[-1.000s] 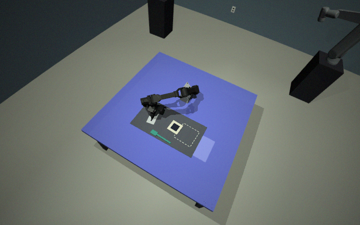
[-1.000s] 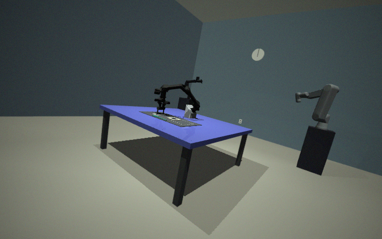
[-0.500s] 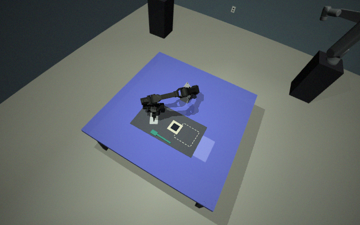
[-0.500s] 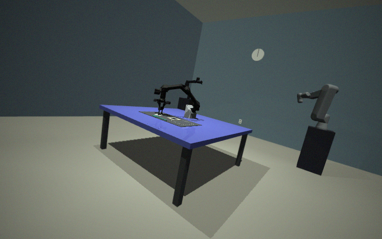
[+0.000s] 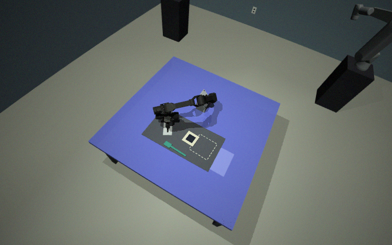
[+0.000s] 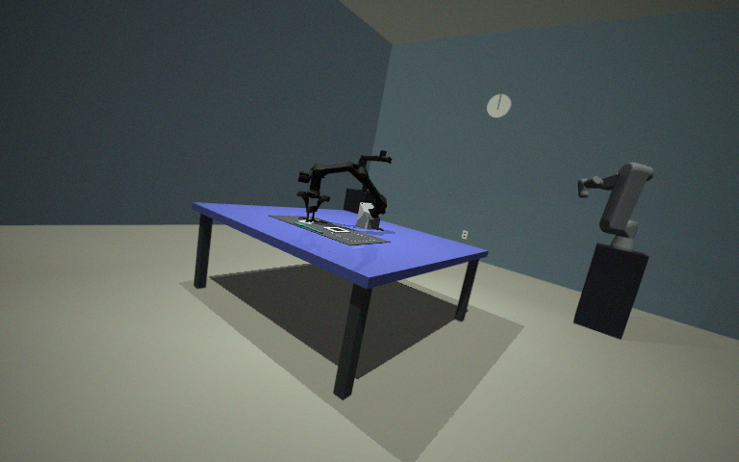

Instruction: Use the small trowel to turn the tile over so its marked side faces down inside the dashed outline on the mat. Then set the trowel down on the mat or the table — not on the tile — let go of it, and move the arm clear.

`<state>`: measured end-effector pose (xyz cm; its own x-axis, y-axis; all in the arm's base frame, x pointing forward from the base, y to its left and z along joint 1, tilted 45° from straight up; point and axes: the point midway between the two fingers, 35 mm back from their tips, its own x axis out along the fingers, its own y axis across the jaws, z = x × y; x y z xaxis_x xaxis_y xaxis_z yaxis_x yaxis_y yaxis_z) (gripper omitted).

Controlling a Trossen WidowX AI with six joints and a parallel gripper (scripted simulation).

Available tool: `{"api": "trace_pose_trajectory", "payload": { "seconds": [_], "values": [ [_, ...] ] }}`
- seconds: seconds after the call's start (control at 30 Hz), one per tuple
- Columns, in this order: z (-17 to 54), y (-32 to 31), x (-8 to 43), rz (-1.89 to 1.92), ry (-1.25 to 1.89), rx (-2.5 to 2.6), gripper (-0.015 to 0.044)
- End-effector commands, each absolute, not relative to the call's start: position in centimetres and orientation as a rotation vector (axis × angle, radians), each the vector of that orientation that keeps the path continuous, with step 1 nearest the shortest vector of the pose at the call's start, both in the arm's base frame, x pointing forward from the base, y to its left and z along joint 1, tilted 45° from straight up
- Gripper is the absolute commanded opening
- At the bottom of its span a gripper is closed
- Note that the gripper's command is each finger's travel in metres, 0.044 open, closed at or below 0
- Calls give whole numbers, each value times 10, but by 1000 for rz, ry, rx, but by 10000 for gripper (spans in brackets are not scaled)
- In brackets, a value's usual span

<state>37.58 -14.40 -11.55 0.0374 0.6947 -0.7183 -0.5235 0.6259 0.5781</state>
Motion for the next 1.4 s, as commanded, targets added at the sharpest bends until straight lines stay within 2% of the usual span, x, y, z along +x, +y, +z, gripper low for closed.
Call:
{"api": "trace_pose_trajectory", "payload": {
  "seconds": [0.0, 0.33, 0.5, 1.37],
  "values": [
    [-116, -144, 376, 944, 1209, 170, 270],
    [-114, -146, 376, 944, 1209, 169, 270],
    [-82, -175, 371, 957, 1199, 153, 270],
    [-105, -155, 375, 938, 1214, 177, 270]
  ]
}}
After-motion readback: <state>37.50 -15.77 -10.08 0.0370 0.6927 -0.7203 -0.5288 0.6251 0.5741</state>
